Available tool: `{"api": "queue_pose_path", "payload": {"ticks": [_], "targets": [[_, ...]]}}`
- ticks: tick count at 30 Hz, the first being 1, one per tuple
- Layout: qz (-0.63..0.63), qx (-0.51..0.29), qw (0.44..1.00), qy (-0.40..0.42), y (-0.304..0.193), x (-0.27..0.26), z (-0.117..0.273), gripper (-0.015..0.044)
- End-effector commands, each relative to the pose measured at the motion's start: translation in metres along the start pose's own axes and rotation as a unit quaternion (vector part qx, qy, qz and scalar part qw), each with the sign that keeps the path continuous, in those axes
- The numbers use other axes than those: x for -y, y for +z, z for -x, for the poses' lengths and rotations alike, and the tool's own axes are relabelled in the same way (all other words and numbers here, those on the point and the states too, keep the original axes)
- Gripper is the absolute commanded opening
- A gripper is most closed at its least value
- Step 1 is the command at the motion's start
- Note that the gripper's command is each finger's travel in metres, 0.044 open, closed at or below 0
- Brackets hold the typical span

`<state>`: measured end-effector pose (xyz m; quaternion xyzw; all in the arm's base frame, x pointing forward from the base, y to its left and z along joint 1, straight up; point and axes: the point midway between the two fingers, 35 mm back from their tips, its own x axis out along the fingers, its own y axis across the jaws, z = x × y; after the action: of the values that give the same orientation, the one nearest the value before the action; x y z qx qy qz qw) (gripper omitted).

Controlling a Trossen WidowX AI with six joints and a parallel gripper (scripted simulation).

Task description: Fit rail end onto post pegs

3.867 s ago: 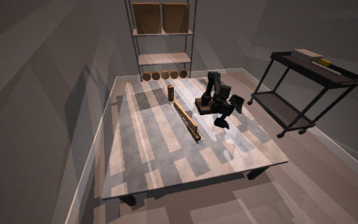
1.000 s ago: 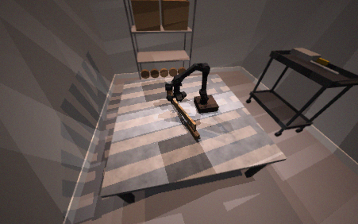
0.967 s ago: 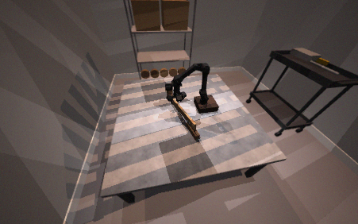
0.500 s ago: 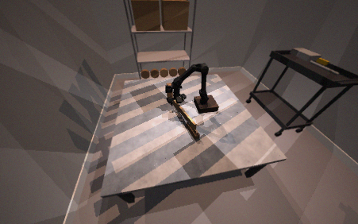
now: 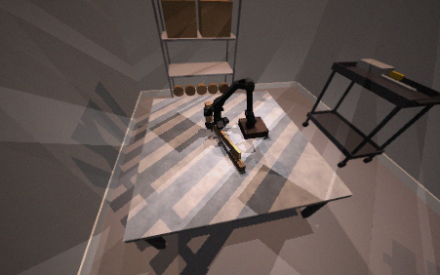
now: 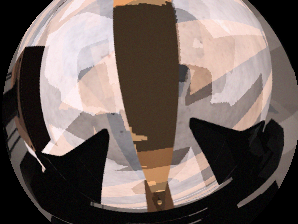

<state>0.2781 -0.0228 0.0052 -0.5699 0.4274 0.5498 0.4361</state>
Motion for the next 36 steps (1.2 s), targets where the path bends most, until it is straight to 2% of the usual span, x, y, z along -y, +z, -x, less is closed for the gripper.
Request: {"api": "queue_pose_path", "payload": {"ticks": [1,13,20,36], "targets": [[0.003,0.001,1.0,0.0,0.0007,-0.0007,-0.0025,0.0361],[0.003,0.001,1.0,0.0,0.0007,-0.0007,-0.0025,0.0046],[0.003,0.001,1.0,0.0,0.0007,-0.0007,-0.0025,0.0],[0.003,0.001,1.0,0.0,0.0002,-0.0006,-0.0006,0.0]]}}
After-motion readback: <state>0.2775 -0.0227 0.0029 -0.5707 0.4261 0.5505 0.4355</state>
